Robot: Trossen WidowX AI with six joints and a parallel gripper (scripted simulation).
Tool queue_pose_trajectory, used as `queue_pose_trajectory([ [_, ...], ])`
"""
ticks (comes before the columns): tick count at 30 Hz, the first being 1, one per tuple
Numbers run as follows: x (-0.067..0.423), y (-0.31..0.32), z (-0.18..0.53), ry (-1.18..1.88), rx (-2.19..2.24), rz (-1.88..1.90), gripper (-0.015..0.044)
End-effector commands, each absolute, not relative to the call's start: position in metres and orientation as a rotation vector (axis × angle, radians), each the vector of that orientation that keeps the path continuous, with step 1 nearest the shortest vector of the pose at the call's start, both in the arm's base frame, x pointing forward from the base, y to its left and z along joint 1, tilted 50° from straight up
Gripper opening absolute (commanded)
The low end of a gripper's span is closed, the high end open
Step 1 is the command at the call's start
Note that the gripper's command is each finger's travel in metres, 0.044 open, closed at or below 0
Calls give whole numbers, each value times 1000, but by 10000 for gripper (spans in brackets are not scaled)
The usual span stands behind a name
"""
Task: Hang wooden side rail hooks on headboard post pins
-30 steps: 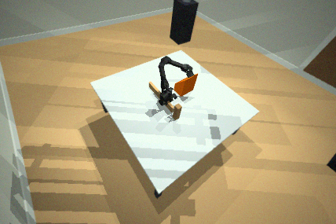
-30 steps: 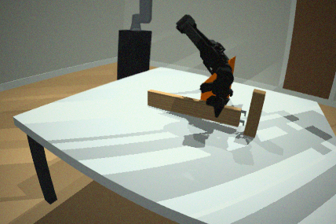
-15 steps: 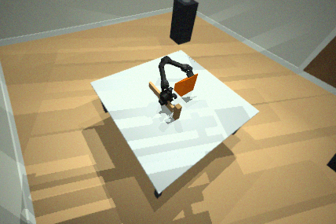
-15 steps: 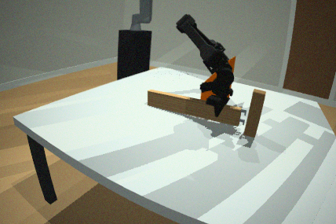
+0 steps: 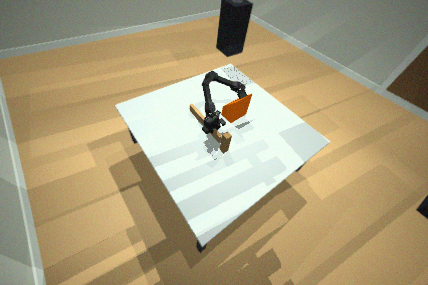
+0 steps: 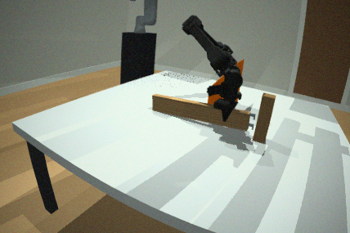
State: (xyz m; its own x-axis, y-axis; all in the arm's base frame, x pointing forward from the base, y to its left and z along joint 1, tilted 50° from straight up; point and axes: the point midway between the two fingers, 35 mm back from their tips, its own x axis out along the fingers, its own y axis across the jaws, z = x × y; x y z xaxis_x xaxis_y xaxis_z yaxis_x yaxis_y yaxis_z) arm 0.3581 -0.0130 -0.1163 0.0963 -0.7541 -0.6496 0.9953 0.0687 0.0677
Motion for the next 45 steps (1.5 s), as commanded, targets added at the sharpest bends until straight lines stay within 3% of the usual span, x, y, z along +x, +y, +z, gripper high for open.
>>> queue_pose_trajectory([
  [1,360,-8,-113,513,589,-1399,0],
  [45,361,-5,-112,513,589,-1399,0],
])
